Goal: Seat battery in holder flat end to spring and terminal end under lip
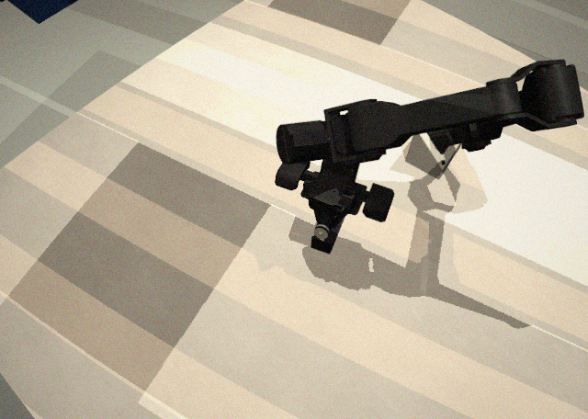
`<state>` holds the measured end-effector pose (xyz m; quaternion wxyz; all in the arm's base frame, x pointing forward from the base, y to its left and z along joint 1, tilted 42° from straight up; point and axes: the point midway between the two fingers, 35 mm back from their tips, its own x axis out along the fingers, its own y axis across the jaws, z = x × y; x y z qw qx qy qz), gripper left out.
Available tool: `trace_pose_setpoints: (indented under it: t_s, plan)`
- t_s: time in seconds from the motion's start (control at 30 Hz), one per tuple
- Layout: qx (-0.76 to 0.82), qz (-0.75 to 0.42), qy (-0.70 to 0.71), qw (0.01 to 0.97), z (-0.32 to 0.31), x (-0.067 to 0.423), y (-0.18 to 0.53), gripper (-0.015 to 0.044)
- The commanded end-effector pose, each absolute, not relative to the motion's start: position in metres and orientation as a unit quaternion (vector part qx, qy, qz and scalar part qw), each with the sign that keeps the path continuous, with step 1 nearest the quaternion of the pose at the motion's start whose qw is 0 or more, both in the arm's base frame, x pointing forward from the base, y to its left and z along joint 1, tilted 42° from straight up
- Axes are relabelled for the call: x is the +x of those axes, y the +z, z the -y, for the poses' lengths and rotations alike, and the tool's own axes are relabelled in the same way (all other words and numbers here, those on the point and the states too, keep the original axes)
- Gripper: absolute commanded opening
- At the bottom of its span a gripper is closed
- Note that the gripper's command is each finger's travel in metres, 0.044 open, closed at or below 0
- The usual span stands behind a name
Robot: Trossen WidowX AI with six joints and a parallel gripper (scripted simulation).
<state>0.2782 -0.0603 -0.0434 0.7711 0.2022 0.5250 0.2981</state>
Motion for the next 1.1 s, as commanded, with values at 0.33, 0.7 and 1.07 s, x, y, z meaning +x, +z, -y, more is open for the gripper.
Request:
trace_pose_setpoints:
  t_s: [0.33,0.7,1.07]
  plan:
    - [0.22,-0.486,0.283,0.797,0.056,0.275,-0.05,0.0087]
    - [0.23,-0.458,0.273,0.814,0.053,0.272,-0.054,0.0087]
    - [0.238,-0.432,0.263,0.83,0.05,0.269,-0.056,0.0087]
